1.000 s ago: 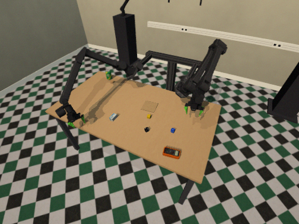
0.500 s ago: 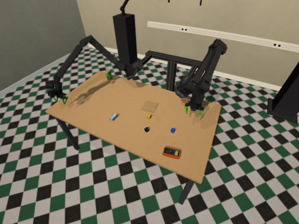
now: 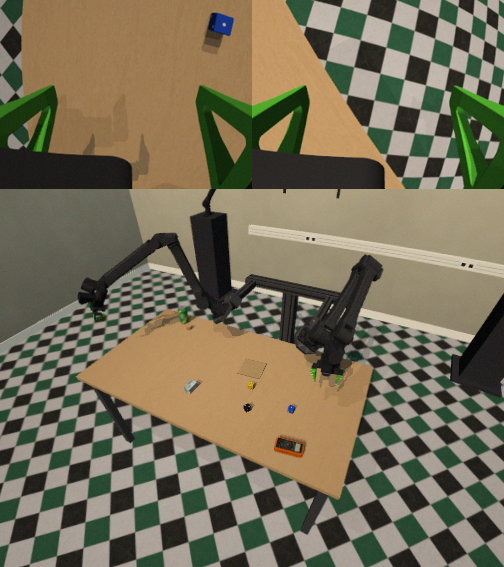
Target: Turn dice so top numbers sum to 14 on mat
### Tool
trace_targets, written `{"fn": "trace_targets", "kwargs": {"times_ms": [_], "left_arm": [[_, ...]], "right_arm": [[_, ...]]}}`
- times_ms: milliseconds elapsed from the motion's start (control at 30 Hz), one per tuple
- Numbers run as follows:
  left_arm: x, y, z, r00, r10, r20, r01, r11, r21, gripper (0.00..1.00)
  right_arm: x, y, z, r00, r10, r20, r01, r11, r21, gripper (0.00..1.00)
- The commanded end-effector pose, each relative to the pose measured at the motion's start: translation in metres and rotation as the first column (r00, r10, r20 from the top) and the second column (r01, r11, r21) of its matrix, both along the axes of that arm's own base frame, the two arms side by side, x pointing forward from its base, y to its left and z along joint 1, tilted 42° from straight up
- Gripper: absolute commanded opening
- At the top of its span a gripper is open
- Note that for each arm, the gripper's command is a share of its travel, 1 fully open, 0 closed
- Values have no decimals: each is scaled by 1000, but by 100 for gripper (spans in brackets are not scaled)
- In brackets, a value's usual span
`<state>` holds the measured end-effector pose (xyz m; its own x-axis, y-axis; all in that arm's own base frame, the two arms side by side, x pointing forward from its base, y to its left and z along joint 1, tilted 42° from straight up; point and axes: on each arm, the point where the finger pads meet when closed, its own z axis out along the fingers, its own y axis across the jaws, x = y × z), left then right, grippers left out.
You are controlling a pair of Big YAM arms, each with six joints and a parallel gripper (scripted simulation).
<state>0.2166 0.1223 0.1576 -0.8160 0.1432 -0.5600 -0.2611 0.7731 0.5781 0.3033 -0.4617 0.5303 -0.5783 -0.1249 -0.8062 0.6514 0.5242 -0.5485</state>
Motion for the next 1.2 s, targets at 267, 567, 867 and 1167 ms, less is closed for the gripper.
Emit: {"fn": "trace_targets", "kwargs": {"times_ms": [267,567,867,1167], "left_arm": [[1,0,3,1000,0,6,0,1000,1,100],[1,0,3,1000,0,6,0,1000,1,100],[1,0,3,1000,0,6,0,1000,1,100],[1,0,3,1000,0,6,0,1000,1,100]], "right_arm": [[-155,40,109,903,-182,389,254,957,-142,100],[-231,87,149,811,-220,542,389,895,-219,100],[-289,149,181,719,-204,665,504,811,-297,100],[-312,187,194,676,-176,716,557,757,-340,100]]}}
